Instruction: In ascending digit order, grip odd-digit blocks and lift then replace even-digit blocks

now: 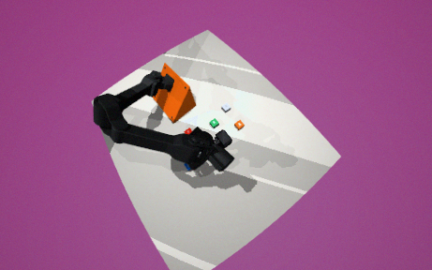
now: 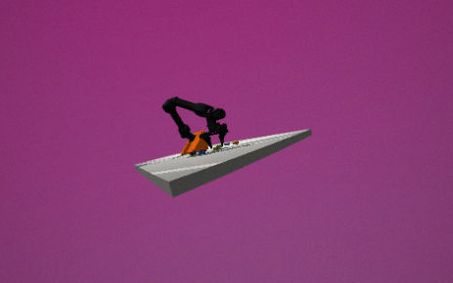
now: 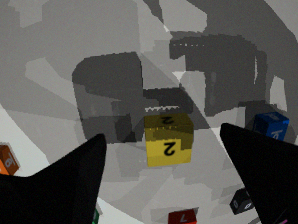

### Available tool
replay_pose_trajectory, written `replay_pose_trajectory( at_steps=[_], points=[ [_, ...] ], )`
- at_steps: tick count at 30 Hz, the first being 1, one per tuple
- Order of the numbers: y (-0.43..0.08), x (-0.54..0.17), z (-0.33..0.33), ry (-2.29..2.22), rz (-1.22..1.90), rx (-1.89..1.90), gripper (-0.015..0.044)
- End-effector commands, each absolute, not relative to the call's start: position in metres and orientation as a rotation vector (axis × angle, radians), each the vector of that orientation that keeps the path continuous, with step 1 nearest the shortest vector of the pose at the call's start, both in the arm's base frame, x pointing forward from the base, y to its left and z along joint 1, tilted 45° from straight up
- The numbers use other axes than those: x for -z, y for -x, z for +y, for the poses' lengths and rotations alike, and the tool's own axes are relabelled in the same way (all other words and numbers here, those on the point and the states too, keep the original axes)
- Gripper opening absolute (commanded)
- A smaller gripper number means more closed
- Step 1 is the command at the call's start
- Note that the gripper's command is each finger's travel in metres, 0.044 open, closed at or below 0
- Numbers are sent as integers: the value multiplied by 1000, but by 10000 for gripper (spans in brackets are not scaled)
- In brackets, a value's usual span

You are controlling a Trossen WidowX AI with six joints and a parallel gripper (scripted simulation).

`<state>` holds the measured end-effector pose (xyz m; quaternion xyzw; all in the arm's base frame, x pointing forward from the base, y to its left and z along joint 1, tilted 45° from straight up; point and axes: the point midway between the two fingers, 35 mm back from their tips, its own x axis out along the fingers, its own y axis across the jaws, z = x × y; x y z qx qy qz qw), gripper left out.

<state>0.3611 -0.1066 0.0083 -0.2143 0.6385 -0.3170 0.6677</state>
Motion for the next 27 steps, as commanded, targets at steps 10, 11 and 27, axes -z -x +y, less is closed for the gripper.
replay_pose_trajectory(
  at_steps=[10, 11, 27],
  points=[
    [-359, -3, -113, 490, 1445, 718, 216],
    [-359, -3, -113, 490, 1445, 718, 190],
    [-359, -3, -113, 490, 1445, 718, 120]
  ],
)
